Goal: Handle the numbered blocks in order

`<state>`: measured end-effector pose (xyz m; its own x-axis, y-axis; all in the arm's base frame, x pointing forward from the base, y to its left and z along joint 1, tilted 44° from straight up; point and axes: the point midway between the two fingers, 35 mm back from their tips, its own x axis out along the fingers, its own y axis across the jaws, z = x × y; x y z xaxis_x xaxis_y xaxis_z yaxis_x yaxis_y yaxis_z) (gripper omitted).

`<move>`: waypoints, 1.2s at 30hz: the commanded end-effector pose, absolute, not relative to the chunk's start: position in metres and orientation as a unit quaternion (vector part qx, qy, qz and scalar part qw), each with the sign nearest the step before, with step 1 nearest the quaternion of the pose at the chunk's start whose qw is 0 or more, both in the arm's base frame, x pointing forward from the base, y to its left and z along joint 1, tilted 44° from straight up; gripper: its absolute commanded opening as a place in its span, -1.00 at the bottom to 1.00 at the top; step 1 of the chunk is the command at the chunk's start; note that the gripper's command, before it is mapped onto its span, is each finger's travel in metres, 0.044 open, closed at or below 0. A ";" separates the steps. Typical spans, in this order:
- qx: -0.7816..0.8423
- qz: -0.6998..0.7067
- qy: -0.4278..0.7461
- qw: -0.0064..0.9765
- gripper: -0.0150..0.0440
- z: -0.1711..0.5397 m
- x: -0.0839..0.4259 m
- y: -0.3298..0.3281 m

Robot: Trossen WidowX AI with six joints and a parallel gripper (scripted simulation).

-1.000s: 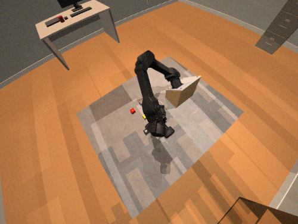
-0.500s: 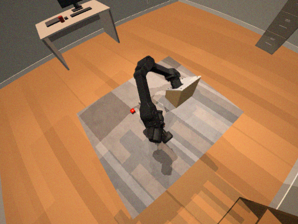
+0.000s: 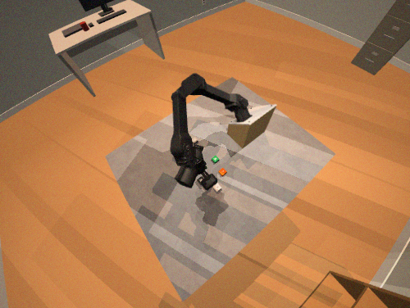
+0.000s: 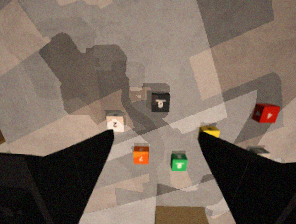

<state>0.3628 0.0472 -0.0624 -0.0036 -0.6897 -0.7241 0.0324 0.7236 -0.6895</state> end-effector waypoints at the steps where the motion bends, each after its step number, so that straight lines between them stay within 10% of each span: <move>1: -0.257 -0.272 0.652 0.660 0.86 -0.046 0.371 0.033; 24: -0.257 -0.272 0.652 0.660 0.86 -0.044 0.372 0.031; 36: -0.260 -0.274 0.652 0.658 0.86 0.094 0.344 -0.112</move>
<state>0.3617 -0.0835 0.0681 0.0065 -0.6872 -0.7265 0.0388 0.7261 -0.6865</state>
